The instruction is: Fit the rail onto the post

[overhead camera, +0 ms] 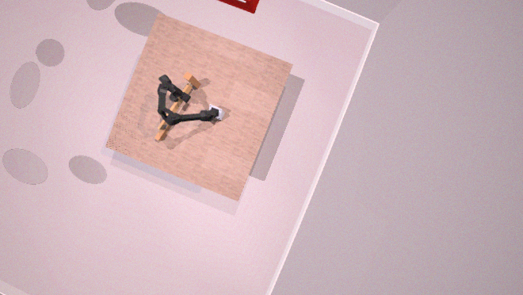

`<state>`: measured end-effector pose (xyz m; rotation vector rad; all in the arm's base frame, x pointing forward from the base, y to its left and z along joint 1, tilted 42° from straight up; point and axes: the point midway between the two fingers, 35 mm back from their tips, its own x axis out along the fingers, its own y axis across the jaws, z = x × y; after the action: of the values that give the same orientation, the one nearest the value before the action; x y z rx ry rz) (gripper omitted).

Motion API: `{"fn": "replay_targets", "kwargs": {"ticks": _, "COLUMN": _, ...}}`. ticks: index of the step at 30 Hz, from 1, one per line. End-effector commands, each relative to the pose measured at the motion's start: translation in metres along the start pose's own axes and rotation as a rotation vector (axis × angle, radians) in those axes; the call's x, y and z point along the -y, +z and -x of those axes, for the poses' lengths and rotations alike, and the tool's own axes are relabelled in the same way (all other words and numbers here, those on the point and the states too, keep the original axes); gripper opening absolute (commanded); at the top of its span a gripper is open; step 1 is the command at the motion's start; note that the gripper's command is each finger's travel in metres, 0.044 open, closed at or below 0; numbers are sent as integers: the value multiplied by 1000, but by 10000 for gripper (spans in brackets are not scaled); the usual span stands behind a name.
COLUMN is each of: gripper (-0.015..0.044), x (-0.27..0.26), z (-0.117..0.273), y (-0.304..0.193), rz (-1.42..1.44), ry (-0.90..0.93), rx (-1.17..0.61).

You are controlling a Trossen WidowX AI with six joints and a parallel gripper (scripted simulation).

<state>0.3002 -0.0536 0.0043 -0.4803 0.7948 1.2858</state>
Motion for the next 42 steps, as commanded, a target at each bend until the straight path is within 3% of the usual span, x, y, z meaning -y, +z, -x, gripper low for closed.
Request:
{"fn": "replay_targets", "kwargs": {"ticks": 1, "gripper": 0, "x": 0, "z": 1, "y": -3, "rz": -1, "ry": -1, "rx": 1}}
{"fn": "replay_targets", "kwargs": {"ticks": 42, "gripper": 0, "x": 0, "z": 1, "y": -13, "rz": -1, "ry": -1, "rx": 0}}
